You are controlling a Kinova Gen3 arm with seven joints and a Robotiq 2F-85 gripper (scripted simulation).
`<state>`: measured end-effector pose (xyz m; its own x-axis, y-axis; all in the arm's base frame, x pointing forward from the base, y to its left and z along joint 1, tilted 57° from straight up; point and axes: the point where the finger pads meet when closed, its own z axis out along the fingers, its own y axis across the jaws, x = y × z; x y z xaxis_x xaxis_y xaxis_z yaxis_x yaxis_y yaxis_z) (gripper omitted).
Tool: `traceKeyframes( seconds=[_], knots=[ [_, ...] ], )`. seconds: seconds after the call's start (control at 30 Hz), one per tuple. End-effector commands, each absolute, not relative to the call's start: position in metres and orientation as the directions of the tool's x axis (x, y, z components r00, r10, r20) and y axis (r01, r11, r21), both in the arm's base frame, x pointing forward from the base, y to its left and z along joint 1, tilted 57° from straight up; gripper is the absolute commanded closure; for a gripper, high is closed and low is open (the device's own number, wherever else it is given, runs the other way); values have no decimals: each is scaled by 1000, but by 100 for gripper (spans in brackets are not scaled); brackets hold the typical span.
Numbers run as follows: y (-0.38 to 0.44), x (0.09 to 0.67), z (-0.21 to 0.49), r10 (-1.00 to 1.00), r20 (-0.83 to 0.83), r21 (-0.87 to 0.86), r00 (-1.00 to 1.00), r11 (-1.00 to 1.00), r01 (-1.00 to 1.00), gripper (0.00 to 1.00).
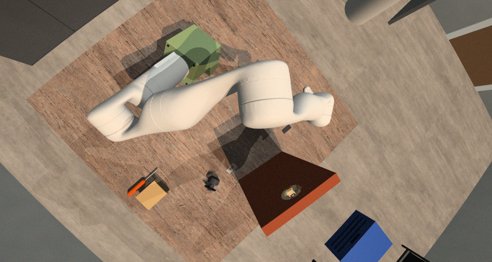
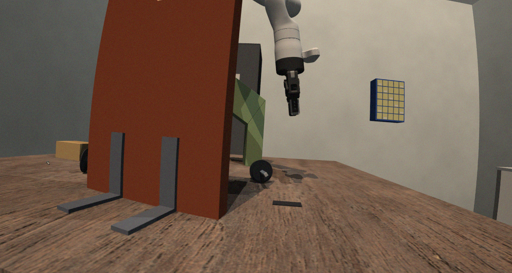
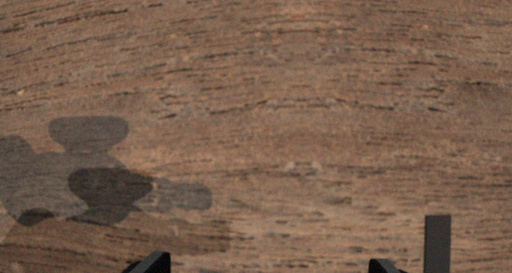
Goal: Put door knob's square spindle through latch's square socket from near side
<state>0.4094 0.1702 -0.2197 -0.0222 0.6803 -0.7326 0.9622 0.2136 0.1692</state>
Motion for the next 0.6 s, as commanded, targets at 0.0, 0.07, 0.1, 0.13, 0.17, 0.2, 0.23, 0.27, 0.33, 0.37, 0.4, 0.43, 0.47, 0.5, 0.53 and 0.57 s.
traceKeyframes(
  seconds=[0.0, 0.07, 0.1, 0.13, 0.17, 0.2, 0.23, 0.27, 0.33, 0.37, 0.4, 0.43, 0.47, 0.5, 0.53, 0.57],
  knots=[
    [141, 380, -212, 648, -761, 177, -26, 247, 953, 0],
    [126, 371, -206, 629, -777, 176, -26, 257, 950, 0],
    [119, 367, -203, 621, -783, 176, -26, 261, 949, 0],
    [112, 363, -200, 613, -789, 176, -25, 265, 948, 0],
    [106, 360, -197, 606, -795, 176, -25, 269, 947, 0],
    [106, 360, -197, 606, -795, 176, -25, 269, 947, 0],
    [106, 360, -197, 606, -795, 176, -25, 269, 947, 0],
    [101, 359, -193, 599, -801, 178, -23, 275, 945, 0],
    [93, 354, -189, 589, -808, 178, -22, 279, 944, 0],
    [89, 352, -187, 584, -811, 178, -21, 281, 943, 0],
    [86, 350, -185, 581, -814, 178, -21, 283, 942, 0],
    [84, 349, -184, 578, -816, 179, -20, 285, 942, 0],
    [82, 349, -182, 575, -818, 179, -20, 287, 941, 0],
    [81, 348, -181, 574, -819, 179, -19, 288, 941, 0],
    [80, 348, -181, 572, -820, 180, -19, 288, 940, 0],
    [79, 348, -180, 572, -820, 180, -19, 289, 940, 0]
  ],
)
